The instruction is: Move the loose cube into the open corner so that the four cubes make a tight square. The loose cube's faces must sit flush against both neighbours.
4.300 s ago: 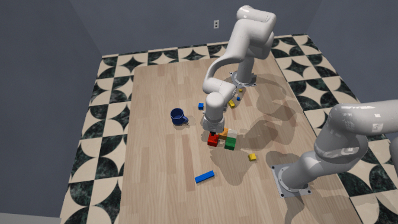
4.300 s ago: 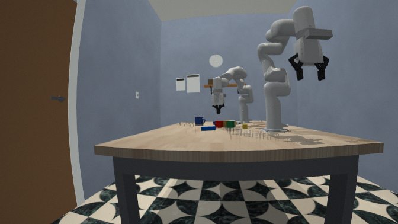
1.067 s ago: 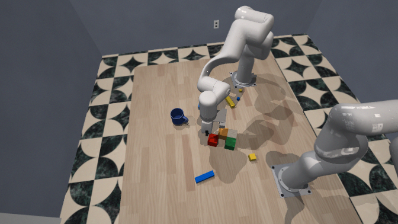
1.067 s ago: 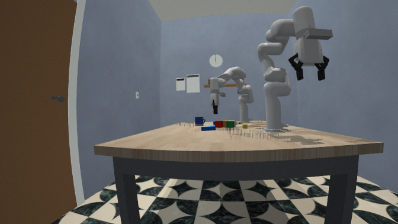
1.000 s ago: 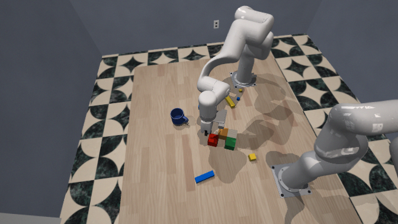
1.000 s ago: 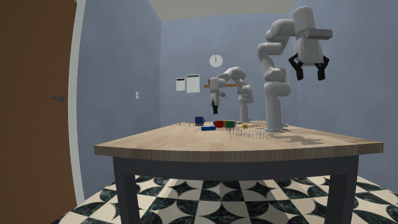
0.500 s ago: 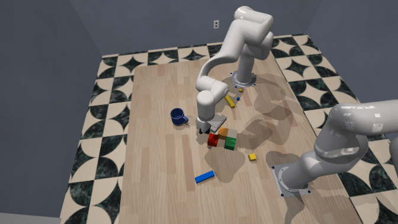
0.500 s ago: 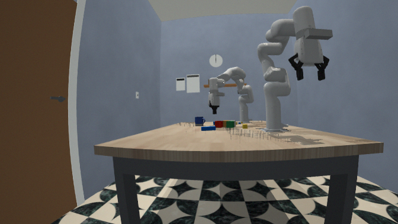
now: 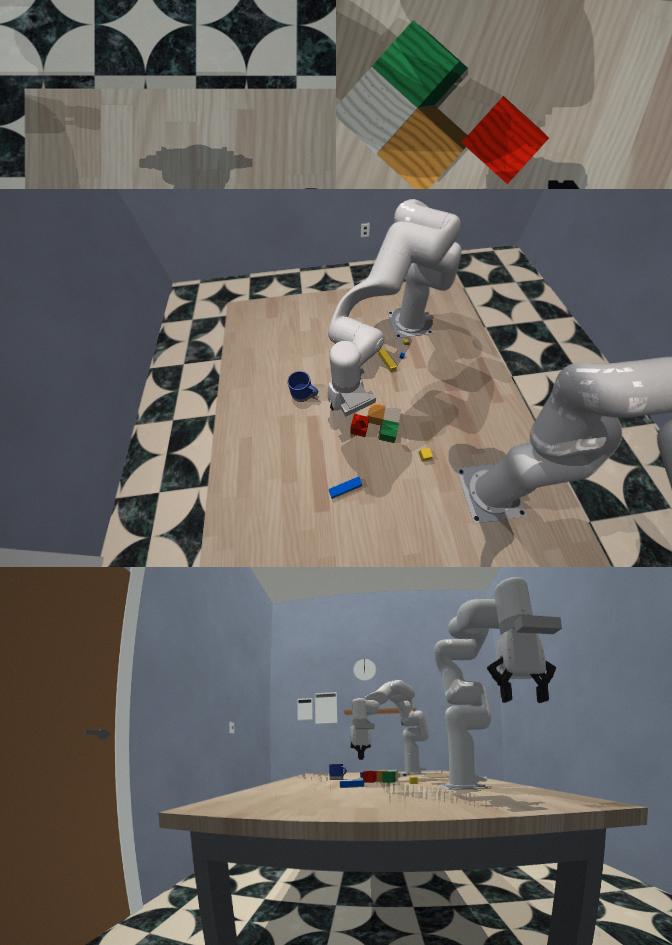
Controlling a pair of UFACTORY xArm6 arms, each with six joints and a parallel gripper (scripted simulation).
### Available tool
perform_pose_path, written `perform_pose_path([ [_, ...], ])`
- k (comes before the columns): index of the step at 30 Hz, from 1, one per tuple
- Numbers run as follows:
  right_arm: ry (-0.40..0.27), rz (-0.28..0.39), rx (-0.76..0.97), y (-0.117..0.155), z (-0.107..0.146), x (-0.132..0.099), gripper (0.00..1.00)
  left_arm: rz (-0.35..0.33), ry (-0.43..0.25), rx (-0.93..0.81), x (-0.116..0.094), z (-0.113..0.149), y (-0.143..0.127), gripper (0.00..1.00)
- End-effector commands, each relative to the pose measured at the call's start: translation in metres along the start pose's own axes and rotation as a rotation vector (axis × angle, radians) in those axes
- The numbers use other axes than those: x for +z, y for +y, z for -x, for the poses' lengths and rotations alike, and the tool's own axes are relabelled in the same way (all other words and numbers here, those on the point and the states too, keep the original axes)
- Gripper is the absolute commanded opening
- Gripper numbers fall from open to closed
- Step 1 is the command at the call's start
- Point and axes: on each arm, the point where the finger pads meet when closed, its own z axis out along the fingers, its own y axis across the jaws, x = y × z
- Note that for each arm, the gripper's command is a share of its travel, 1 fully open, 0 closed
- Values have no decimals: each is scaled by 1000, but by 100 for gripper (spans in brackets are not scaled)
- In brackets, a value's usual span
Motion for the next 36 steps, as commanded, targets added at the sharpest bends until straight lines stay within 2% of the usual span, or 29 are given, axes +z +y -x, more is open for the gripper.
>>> perform_pose_path([
  [1,-6,6,160,2,2,-1,0,0,2,0,-1,0,0,100],
  [21,-5,7,530,7,6,-1,0,0,2,0,-1,0,0,100],
  [36,-4,8,673,9,8,-1,0,0,2,0,-1,0,0,100],
])
